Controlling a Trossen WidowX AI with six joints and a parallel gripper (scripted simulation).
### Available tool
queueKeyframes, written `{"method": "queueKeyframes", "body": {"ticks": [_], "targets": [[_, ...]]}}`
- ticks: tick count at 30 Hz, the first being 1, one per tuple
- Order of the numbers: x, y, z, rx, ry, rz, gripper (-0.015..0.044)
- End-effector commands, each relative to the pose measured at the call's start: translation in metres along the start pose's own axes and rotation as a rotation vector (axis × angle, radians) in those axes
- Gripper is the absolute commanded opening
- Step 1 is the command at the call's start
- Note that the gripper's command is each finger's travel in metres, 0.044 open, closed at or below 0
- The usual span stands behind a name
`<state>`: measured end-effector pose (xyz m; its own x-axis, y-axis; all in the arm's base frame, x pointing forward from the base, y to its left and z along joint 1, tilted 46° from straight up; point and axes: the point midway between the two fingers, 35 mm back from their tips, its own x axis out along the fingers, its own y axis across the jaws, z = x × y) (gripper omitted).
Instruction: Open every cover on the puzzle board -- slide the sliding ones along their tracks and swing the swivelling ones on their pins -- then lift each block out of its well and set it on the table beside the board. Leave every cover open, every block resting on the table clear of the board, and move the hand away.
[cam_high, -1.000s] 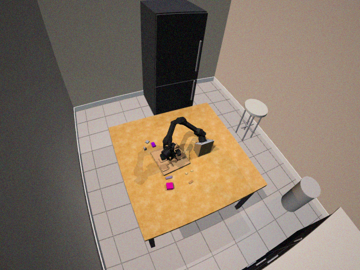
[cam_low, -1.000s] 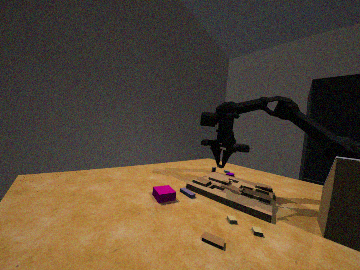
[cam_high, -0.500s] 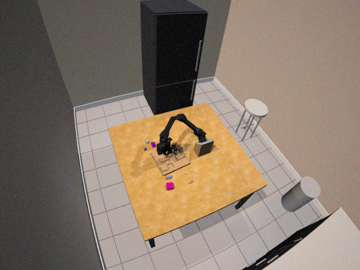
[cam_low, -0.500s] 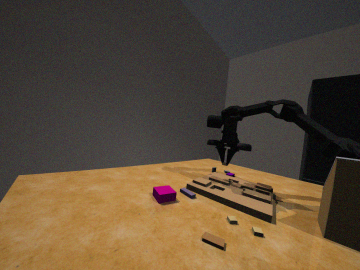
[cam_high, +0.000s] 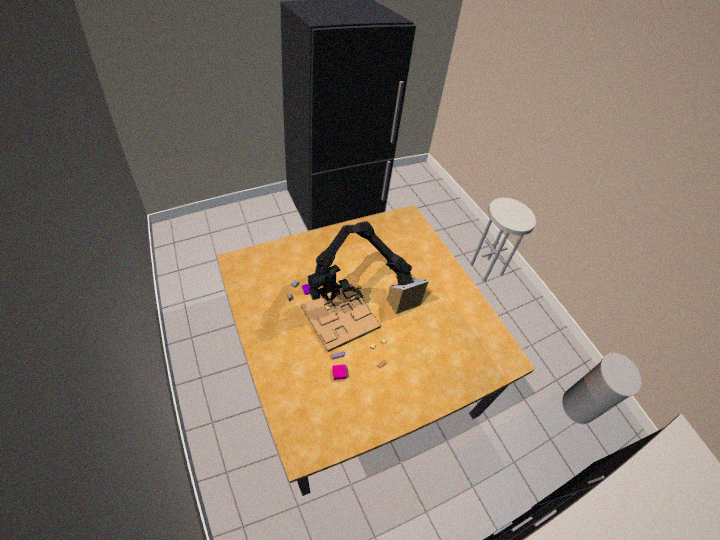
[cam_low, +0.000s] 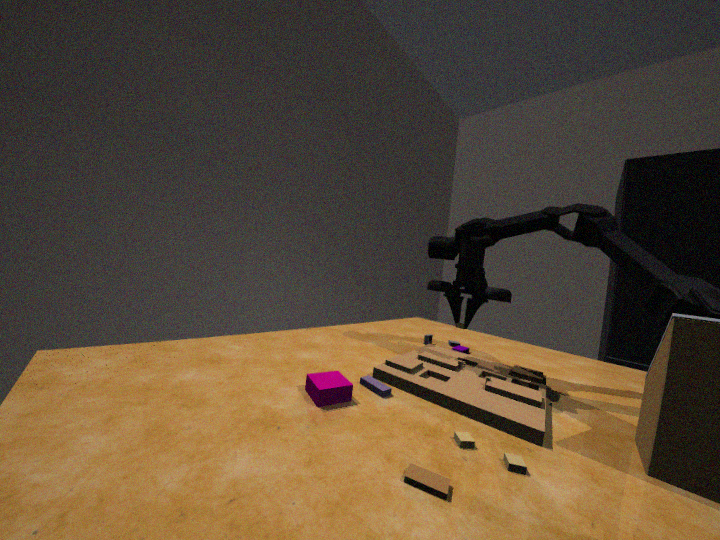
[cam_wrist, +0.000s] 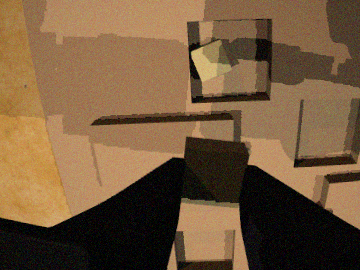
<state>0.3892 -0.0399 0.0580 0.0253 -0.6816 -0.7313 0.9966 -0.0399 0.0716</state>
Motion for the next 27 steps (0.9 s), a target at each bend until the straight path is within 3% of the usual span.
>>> {"method": "queueKeyframes", "body": {"ticks": [1,27], "targets": [[0.0,-0.002,0.013,-0.007,-0.004,-0.001,0.008],[-0.003,-0.027,0.114,-0.006,-0.019,0.004,0.008]]}}
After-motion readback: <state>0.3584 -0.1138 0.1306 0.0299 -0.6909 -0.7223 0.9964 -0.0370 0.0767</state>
